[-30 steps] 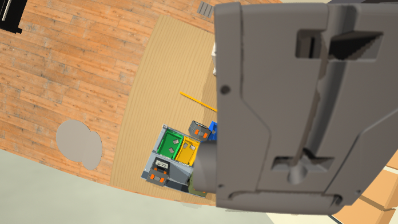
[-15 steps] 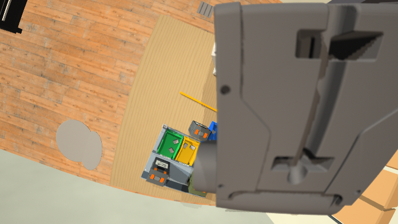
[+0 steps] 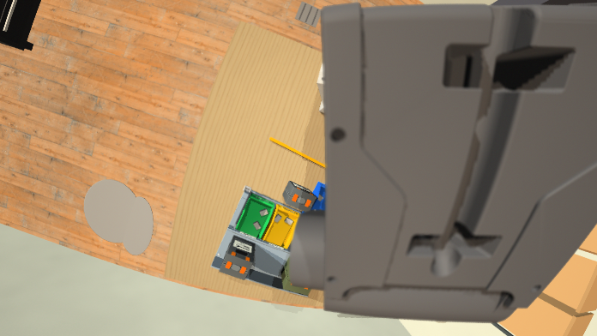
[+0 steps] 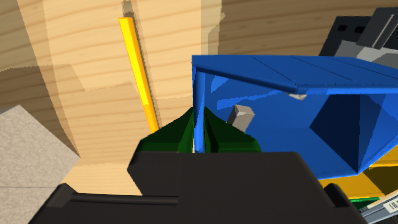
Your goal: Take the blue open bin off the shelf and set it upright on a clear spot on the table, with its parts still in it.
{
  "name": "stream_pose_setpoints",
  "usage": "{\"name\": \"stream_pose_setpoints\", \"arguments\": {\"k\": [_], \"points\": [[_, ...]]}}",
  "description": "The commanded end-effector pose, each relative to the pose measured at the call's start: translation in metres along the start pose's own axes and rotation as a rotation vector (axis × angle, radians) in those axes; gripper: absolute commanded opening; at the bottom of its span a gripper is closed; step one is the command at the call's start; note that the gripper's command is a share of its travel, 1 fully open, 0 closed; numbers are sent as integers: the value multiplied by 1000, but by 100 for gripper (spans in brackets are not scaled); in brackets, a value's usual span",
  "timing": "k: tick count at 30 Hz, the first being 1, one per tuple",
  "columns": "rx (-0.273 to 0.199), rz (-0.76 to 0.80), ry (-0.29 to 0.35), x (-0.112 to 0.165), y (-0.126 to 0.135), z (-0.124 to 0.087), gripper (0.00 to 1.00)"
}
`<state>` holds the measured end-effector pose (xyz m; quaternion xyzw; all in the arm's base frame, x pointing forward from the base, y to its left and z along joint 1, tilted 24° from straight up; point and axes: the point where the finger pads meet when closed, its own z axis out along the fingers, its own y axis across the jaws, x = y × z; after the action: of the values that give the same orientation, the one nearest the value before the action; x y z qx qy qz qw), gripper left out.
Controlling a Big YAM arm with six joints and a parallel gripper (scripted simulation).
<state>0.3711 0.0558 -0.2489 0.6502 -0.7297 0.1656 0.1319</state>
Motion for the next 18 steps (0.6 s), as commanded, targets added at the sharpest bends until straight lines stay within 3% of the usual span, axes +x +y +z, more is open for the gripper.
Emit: {"name": "stream_pose_setpoints", "arguments": {"k": [1,18], "points": [[48,7,-22,-10,-10,-17,0],[49,7,-22,-10,-5,-17,0]]}}
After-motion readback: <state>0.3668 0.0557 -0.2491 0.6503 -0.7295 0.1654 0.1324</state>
